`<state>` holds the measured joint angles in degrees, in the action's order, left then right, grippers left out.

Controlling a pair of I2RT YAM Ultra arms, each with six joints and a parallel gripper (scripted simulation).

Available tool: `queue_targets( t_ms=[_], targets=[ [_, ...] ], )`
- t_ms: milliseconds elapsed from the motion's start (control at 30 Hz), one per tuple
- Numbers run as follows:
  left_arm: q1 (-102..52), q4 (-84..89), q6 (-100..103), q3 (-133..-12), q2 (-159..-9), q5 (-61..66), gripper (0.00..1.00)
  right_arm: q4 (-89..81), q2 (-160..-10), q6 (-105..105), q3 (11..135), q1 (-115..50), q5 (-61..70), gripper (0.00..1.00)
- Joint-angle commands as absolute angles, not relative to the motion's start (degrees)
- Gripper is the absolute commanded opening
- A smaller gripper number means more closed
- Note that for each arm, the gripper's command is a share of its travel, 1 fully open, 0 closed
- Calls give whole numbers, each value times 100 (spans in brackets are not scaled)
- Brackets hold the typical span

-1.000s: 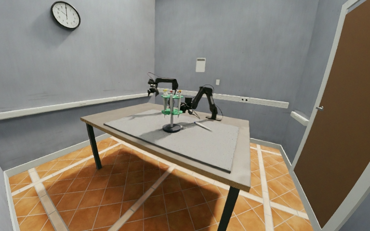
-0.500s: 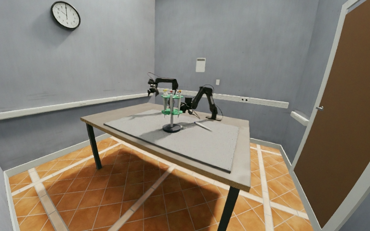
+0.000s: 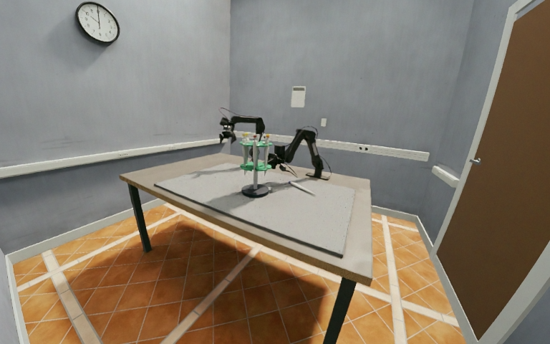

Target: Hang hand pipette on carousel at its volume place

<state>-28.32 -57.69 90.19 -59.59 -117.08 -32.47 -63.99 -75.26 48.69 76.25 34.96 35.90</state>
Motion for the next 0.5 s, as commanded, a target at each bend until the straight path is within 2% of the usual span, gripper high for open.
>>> queue_targets(
  t_ms=[0, 267, 467],
  targets=[
    [-2824, -5755, 8999, -6002, -11665, -3210, 0, -6317, -7548, 4908, 7687, 3566, 3711, 100],
    [-2824, -5755, 8999, -6002, -11665, -3210, 0, -6317, -7548, 4908, 7687, 3566, 3711, 100],
    [-2420, -5965, 8961, -5530, -11350, -2109, 0, -6317, -7548, 4908, 7687, 3566, 3711, 100]
  ],
)
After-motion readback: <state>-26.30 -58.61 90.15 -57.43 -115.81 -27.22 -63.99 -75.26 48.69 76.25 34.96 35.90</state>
